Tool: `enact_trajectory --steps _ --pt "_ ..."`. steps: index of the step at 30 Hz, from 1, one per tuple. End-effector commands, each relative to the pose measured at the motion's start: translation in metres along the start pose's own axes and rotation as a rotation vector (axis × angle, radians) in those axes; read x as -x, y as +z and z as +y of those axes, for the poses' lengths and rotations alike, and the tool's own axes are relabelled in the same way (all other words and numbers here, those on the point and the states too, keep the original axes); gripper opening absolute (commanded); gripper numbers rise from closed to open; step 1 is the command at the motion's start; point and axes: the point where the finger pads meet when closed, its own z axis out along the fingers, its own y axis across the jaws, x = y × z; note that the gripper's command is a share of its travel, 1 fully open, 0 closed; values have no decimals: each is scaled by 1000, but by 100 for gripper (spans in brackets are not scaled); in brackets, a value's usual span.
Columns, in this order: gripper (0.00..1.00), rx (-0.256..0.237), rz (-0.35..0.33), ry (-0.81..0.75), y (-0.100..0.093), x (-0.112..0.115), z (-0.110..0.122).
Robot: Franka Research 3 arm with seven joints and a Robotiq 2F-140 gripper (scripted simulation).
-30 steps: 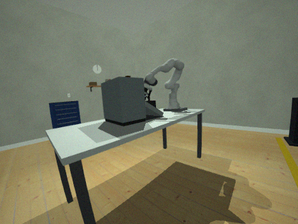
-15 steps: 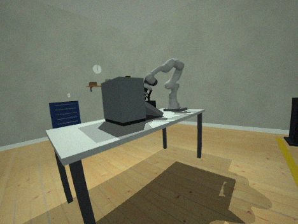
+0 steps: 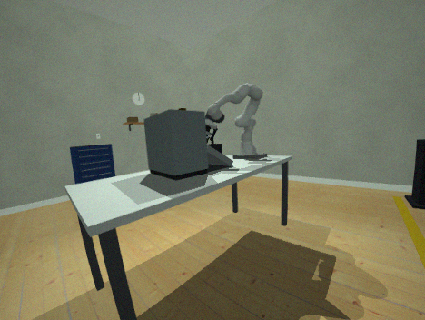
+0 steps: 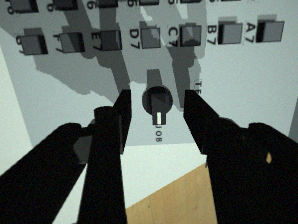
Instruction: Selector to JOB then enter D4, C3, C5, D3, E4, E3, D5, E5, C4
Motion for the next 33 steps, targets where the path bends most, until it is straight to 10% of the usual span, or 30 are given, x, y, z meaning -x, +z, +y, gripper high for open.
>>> enact_trajectory --steps 1,33 --pt "40 0 0 4 -1 0 0" --pt "40 0 0 4 -52 0 0"
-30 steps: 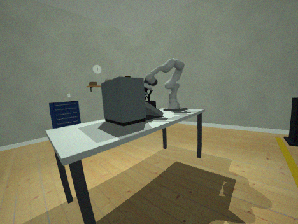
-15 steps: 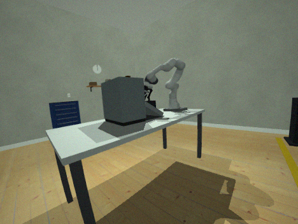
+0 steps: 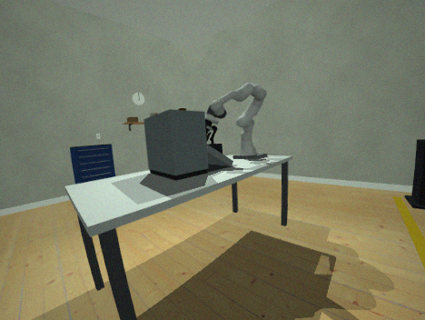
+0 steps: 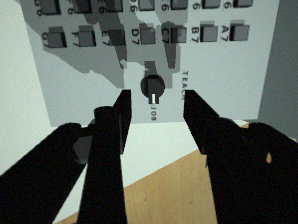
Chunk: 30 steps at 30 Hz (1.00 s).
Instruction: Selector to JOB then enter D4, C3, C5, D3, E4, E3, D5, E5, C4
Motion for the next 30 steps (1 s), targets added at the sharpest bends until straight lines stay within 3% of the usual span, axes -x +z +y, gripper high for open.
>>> enact_trajectory --steps 1,3,4,30 --pt "40 -9 6 20 -1 -2 -3" --pt "40 -9 6 20 -1 -2 -3" --pt "10 -9 6 20 -1 -2 -3" --pt "10 -9 6 20 -1 -2 -3"
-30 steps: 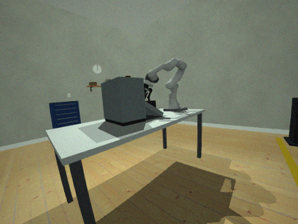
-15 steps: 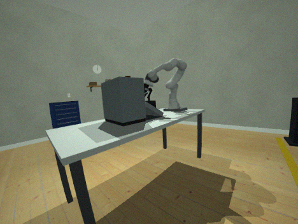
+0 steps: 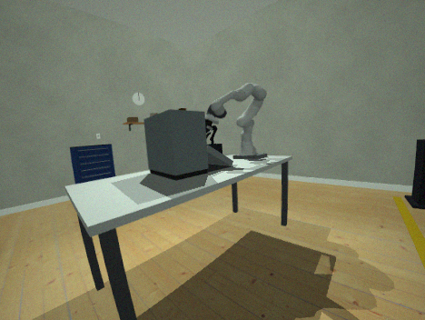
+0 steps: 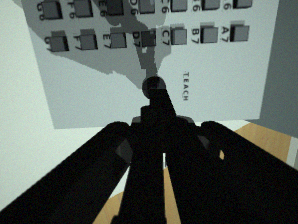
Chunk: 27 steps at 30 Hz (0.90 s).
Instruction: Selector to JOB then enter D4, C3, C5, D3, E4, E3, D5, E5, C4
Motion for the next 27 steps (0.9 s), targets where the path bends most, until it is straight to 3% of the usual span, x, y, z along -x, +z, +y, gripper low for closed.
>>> enact_trajectory --steps 1,9,16,18,22,27 --pt "10 -3 2 3 0 -1 -1" --pt "10 -3 2 2 1 -4 -2" --pt "10 -3 2 -38 13 -87 -9" --pt "10 -3 2 -38 13 -87 -9" --pt "10 -3 2 -55 18 -122 -12" --pt "10 -3 2 -57 19 -126 -12"
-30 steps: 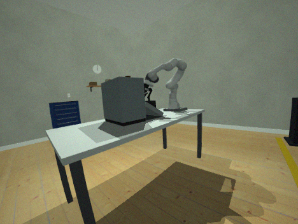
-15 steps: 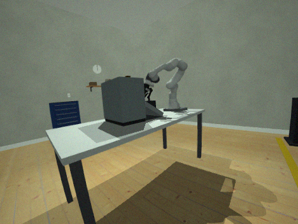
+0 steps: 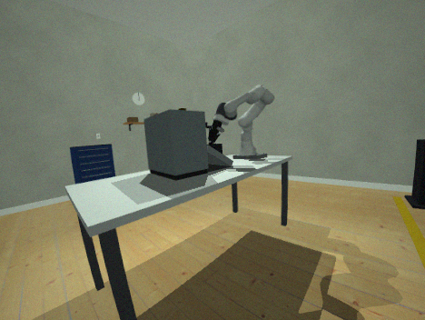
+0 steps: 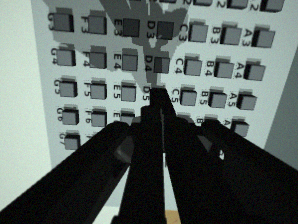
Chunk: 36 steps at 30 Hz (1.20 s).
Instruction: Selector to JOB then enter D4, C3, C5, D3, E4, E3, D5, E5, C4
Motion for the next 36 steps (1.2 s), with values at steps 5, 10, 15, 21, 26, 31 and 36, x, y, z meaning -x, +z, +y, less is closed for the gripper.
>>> enact_trajectory --steps 5,10,15,21,26,31,36 --pt "10 5 -12 71 4 1 2" --pt "10 4 -12 71 9 2 2" --pt "10 4 -12 71 17 2 2" --pt "10 5 -12 71 21 2 2" --pt "10 5 -12 71 21 2 2" --pt "10 5 -12 71 21 2 2" --pt "10 5 -12 71 21 2 2"
